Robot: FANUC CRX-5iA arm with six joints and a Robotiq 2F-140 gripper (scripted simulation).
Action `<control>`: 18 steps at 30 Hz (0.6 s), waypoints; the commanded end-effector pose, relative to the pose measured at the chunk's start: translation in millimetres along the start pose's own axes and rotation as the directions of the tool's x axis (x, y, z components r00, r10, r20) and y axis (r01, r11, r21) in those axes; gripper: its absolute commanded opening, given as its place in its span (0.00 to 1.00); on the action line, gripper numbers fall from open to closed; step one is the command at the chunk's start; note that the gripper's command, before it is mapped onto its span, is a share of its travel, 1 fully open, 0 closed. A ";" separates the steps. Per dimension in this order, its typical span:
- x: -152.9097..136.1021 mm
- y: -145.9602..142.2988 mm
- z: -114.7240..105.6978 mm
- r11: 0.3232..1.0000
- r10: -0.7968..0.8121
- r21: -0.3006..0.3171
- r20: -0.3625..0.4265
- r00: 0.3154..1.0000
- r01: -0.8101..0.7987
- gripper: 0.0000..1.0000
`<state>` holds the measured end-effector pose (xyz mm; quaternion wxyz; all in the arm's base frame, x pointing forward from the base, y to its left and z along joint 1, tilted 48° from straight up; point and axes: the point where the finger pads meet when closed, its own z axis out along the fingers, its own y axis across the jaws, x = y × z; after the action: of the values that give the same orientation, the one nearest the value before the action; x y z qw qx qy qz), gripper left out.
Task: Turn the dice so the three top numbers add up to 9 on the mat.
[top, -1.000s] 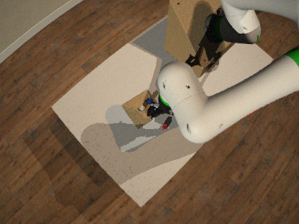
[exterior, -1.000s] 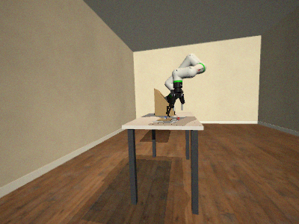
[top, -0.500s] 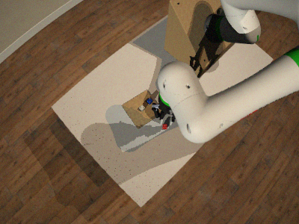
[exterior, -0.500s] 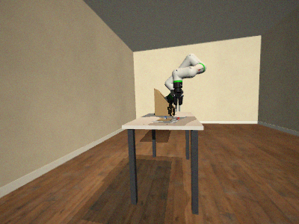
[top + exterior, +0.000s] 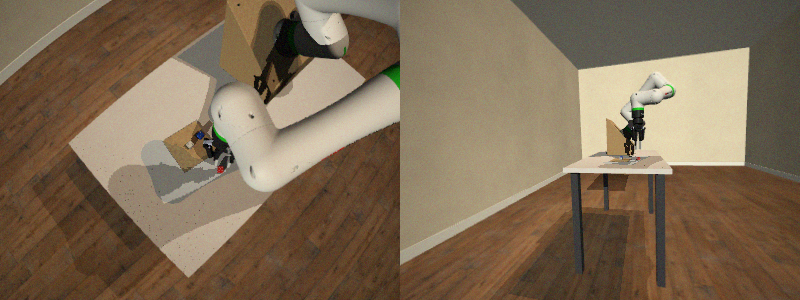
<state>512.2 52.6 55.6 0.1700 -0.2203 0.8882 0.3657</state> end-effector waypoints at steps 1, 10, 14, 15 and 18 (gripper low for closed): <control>-0.1 -0.2 -0.2 1.000 0.000 0.000 0.000 1.000 0.000 0.21; -0.2 -0.2 2.1 1.000 0.000 -0.001 0.002 1.000 0.000 0.21; -0.3 -0.2 5.3 1.000 -0.001 -0.002 0.003 1.000 0.001 0.21; -0.4 -0.2 6.2 1.000 -0.001 -0.002 0.003 1.000 0.001 0.21; -0.5 -0.2 9.3 1.000 -0.001 -0.002 0.003 1.000 0.001 0.21</control>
<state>513.7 58.7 50.2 0.1712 -0.2205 0.8874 0.3670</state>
